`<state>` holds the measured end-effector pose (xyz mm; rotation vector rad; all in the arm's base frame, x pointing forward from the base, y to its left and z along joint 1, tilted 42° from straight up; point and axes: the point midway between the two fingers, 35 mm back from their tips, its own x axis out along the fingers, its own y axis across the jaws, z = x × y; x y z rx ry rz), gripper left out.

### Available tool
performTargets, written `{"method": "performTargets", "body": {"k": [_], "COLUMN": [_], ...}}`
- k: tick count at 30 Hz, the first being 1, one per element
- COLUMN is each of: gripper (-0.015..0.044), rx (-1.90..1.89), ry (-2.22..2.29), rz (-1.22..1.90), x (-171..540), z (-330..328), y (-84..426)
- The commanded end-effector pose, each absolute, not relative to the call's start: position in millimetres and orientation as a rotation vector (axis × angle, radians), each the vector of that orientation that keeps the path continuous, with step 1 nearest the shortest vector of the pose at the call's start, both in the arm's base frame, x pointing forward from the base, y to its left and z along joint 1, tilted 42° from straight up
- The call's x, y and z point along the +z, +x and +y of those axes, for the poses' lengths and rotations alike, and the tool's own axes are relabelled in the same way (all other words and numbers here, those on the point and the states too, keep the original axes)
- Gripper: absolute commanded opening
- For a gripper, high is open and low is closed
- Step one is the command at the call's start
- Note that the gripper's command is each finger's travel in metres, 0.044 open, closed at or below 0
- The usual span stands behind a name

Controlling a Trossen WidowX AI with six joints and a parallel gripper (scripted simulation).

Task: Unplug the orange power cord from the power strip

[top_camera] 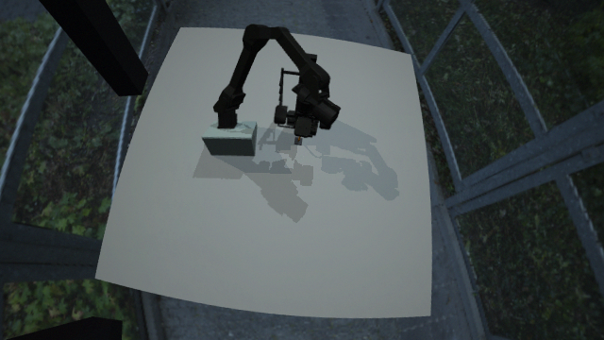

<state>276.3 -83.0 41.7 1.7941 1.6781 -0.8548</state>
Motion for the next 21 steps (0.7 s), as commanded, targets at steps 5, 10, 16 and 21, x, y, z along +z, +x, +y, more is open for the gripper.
{"method": "performTargets", "body": {"k": [5, 10, 16, 21], "gripper": [0.016, 0.016, 0.016, 0.016], "rx": [-0.877, -0.877, -0.877, -0.877], "ry": [1.816, 1.816, 1.816, 1.816], "rz": [1.664, 1.664, 1.664, 1.664], "x": [48, 49, 55, 60], "z": [-88, -87, -81, -74], "y": [276, 276, 277, 278]}}
